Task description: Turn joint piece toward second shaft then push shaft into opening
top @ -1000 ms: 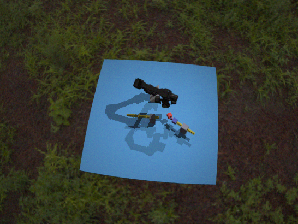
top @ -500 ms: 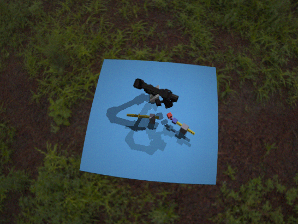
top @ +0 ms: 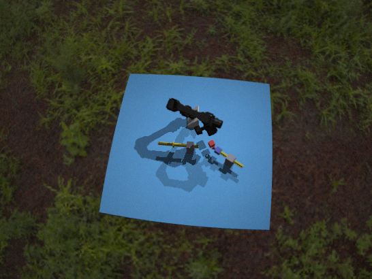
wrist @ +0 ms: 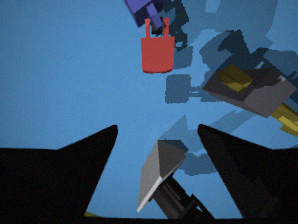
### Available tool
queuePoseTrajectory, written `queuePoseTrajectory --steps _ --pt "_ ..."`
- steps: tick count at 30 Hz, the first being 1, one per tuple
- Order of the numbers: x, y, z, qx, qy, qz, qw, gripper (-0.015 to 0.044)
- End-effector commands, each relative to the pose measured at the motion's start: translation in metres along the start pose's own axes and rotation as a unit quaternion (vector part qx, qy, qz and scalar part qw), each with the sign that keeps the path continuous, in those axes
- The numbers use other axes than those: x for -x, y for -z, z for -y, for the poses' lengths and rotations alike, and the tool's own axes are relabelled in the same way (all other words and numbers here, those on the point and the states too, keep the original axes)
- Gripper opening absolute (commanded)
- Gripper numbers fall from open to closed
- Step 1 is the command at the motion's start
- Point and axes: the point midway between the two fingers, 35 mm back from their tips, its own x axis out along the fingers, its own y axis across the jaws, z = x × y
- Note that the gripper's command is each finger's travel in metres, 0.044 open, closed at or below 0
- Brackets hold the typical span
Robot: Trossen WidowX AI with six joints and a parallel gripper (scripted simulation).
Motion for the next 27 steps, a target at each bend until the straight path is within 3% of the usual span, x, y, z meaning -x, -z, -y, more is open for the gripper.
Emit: queuePoseTrajectory --steps 1,13,27 --pt "-0.019 0.000 0.002 0.005 0.005 -0.004 1.000 0.0440" --pt "-0.071 0.003 0.003 0.005 0.006 -0.004 1.000 0.0440" --pt "-0.072 -0.030 0.003 0.004 0.004 -0.003 1.000 0.0440"
